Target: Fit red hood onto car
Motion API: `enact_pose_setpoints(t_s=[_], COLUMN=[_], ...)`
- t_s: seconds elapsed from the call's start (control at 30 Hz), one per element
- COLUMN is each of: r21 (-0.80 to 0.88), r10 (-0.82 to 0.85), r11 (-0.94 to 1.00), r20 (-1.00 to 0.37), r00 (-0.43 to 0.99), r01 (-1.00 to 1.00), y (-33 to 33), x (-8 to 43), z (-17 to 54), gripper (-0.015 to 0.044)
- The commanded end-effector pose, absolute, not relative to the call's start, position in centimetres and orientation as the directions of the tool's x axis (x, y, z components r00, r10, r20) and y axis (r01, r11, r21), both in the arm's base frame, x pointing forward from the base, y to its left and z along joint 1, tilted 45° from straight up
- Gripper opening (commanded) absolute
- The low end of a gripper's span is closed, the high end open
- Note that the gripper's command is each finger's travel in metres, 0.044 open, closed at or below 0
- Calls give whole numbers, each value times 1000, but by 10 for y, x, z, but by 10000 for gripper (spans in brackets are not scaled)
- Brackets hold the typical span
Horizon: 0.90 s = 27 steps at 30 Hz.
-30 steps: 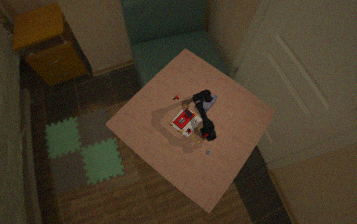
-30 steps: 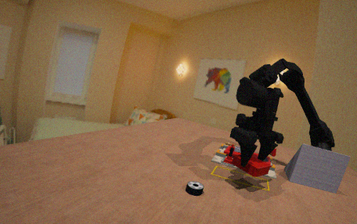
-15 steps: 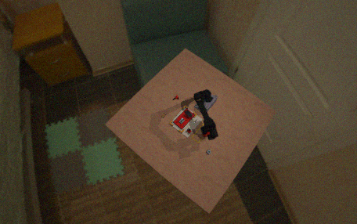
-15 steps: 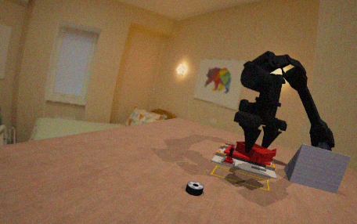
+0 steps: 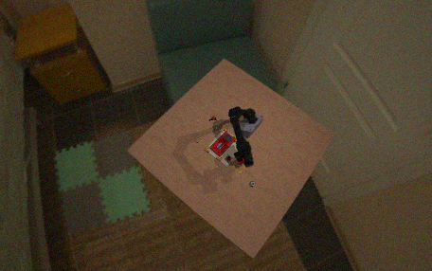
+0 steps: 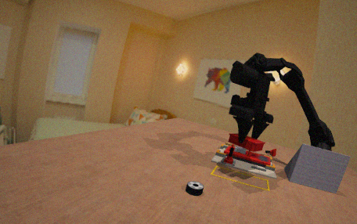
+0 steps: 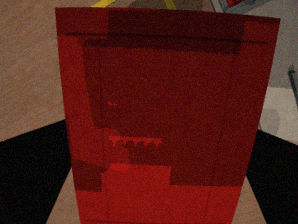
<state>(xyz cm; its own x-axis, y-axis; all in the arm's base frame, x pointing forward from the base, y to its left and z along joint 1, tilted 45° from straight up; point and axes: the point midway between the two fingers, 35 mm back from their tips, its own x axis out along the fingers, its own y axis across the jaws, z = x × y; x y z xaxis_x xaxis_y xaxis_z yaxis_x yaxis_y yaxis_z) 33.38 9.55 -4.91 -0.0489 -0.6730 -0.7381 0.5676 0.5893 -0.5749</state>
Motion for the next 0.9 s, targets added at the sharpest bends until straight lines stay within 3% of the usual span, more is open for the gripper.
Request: enact_pose_setpoints(t_s=[0.0,0.87], r21=[-596,-678], r10=[-674,-686], r11=[615,703], r20=[-737,-726], r00=[-49,-48], r01=[517,214], y=[79,-30], x=[339,341], z=[-31,70], gripper=[0,0])
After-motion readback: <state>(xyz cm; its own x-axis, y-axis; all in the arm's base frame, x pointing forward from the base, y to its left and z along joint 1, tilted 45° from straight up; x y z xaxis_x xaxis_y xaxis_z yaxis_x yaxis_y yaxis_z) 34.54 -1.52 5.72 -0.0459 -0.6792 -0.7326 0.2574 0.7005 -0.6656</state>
